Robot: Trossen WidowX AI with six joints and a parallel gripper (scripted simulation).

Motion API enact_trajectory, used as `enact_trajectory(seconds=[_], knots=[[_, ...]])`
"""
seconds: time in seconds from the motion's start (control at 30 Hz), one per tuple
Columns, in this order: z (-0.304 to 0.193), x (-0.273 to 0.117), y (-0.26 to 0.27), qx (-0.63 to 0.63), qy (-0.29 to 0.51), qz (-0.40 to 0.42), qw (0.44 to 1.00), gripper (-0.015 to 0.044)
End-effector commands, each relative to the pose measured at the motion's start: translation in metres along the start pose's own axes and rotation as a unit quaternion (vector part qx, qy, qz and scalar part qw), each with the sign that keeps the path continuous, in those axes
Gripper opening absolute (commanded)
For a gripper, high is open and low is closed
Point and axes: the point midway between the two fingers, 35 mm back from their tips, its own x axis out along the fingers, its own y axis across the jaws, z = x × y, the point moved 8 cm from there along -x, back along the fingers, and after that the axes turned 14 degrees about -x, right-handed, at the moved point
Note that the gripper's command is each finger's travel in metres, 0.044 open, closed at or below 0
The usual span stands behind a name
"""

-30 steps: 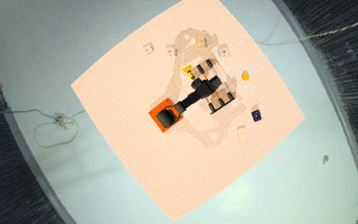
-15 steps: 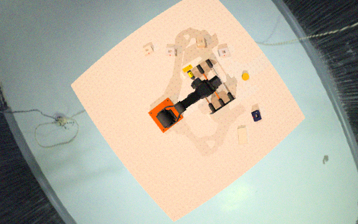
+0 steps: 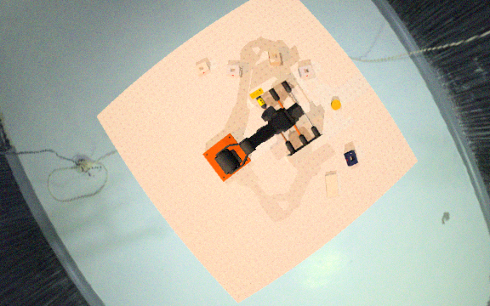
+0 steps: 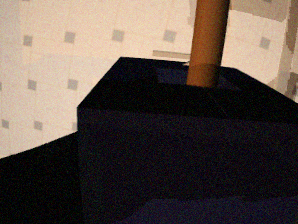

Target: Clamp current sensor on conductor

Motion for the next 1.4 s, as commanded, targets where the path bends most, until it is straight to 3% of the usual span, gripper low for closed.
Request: enact_trajectory(seconds=[0.0,0.83,1.17,1.37], knots=[[0.0001,0.0003,0.0006,0.000,0.000,0.000,1.000,0.0000],[-0.0004,0.0050,-0.0014,0.000,0.000,0.000,1.000,0.0000],[-0.0004,0.0016,-0.0018,0.000,0.000,-0.001,1.000,0.0262],[-0.0004,0.0016,-0.0018,0.000,0.000,-0.001,1.000,0.0268]])
